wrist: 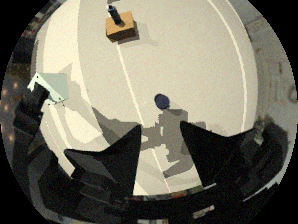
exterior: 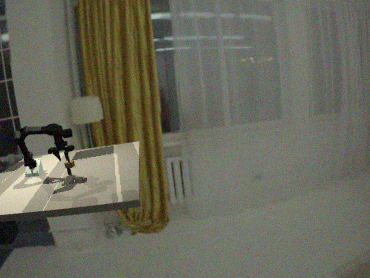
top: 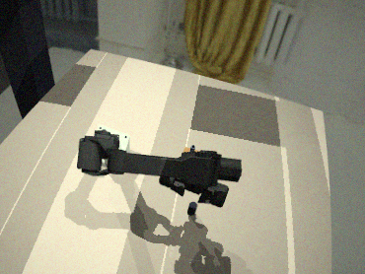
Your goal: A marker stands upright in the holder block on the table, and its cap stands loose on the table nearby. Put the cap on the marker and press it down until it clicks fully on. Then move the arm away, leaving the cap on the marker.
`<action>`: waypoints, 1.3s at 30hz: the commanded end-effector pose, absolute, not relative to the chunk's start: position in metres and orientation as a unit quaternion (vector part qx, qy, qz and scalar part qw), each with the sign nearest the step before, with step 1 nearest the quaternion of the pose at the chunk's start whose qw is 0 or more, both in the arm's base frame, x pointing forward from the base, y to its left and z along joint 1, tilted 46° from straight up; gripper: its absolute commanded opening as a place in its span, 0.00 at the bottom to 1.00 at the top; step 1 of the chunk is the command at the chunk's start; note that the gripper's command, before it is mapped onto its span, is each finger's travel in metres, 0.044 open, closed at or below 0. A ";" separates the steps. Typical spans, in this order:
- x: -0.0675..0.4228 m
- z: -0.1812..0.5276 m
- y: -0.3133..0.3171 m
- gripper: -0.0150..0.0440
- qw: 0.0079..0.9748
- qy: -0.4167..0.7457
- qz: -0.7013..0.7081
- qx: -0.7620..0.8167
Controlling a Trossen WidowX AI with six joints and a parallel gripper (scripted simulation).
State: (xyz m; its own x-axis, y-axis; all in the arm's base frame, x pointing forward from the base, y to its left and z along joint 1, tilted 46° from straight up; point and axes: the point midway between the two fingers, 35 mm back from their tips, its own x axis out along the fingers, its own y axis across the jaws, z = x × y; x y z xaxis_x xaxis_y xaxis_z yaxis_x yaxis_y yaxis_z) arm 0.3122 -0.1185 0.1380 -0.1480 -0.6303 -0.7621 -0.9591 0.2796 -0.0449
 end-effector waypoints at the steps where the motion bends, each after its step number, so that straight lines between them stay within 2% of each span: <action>1: 0.326 0.127 -0.105 0.65 0.314 0.734 0.208 -0.565; 39: 0.317 0.075 -0.156 0.65 0.314 0.734 0.207 -0.565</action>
State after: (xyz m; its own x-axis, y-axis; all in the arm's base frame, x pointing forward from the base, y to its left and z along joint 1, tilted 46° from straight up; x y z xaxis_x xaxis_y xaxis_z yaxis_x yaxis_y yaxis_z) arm 0.3198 -0.1505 0.0796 -0.1572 -0.6987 -0.6979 -0.9599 0.2741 -0.0583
